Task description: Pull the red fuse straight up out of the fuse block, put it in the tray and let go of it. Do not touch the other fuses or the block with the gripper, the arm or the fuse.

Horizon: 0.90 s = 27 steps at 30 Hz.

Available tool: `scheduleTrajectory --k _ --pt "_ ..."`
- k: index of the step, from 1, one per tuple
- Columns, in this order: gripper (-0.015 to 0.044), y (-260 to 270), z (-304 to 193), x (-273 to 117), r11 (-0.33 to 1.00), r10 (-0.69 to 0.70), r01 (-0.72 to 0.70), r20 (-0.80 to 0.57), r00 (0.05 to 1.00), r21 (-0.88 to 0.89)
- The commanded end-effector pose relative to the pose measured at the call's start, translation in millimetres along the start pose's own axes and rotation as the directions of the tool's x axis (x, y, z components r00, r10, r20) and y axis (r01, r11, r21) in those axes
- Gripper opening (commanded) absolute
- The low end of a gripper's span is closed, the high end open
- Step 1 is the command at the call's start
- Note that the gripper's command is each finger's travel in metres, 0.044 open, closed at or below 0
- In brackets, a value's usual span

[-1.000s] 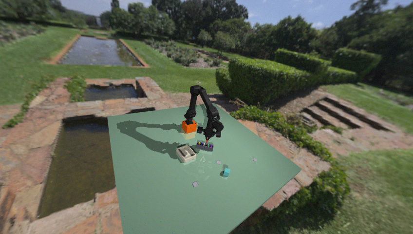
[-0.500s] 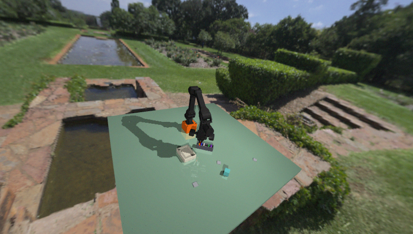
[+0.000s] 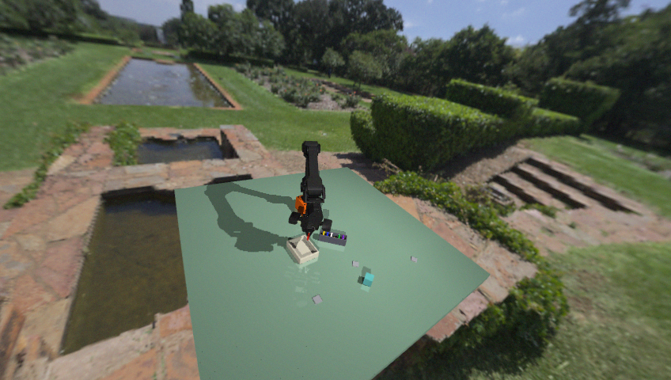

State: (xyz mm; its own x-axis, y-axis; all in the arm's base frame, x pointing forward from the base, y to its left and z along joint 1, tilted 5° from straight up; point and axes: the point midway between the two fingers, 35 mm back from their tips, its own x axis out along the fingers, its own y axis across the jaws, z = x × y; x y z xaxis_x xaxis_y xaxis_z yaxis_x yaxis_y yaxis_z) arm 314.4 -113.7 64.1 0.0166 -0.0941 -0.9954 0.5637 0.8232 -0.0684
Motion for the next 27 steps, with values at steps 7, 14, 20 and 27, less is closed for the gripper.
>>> scheduleTrajectory --k 7,14,20,27 --pt "0.0 -18.9 10.0 1.7 1.0 -0.001 0.001 0.002 1.0 -0.004" --pt "0.0 -18.8 10.5 13.0 1.0 -0.001 0.001 0.002 1.0 -0.004" --pt "0.0 -18.8 10.5 22.7 1.0 -0.001 0.001 0.002 1.0 -0.004" --pt "0.0 -18.9 10.1 34.0 1.0 -0.001 0.001 0.002 1.0 -0.004"
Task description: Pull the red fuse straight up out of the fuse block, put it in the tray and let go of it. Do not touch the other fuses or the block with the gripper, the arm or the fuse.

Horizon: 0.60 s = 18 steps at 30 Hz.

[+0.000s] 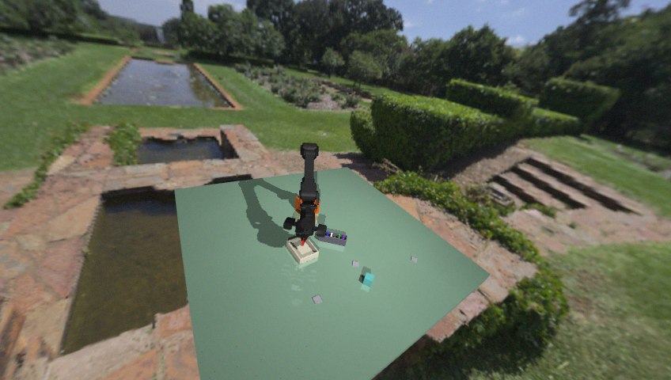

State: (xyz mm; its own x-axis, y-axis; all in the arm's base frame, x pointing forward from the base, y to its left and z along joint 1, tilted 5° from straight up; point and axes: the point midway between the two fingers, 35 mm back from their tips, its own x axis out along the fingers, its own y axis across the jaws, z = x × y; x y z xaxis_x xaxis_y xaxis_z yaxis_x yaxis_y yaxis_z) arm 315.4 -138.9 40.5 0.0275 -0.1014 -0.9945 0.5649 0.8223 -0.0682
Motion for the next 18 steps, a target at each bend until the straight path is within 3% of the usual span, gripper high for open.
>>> scheduleTrajectory --k 1,9,18 --pt "0.0 -0.4 -3.5 9.7 1.0 -0.001 0.001 -0.011 1.0 -0.006" --pt "0.0 -0.4 -3.8 13.6 1.0 -0.001 0.001 -0.011 1.0 -0.006" --pt "0.0236 -0.2 -1.4 10.7 1.0 -0.001 0.001 -0.004 1.0 0.0"
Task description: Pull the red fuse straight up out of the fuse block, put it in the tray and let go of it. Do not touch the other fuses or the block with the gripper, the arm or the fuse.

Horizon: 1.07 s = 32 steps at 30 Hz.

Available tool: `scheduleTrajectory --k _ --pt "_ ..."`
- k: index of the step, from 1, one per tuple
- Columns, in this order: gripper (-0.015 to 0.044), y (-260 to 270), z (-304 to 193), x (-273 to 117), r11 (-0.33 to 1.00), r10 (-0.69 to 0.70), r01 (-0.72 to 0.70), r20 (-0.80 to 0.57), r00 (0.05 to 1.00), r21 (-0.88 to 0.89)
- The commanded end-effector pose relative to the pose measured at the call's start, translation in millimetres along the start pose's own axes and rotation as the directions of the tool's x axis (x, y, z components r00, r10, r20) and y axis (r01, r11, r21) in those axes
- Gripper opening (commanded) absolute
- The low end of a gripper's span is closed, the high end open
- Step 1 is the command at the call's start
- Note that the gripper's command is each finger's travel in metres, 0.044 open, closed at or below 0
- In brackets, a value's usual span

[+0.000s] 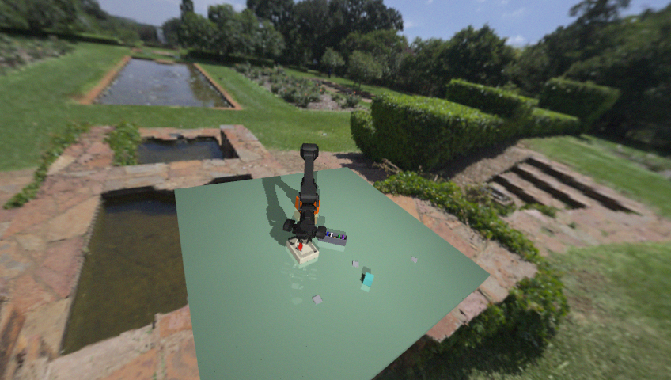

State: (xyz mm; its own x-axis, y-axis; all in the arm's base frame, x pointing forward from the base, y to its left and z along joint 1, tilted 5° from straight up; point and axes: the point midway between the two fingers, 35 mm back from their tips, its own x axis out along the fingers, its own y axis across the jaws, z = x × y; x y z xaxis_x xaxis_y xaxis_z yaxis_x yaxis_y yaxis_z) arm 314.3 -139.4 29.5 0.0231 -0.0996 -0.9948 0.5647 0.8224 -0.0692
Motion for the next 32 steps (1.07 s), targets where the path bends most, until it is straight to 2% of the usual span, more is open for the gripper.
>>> scheduleTrajectory --k 1,4,8,32 --pt "0.0263 0.0 0.2 -0.2 1.0 0.0 0.0 0.0 1.0 0.0" --pt "0.033 0.0 0.2 -3.2 1.0 0.0 0.0 0.0 1.0 0.0" --pt "0.033 -0.1 -1.8 -37.5 1.0 0.0 0.0 -0.006 1.0 -0.005" --pt "0.033 -0.4 -1.9 -36.6 1.0 -0.001 0.001 -0.005 1.0 -0.01"
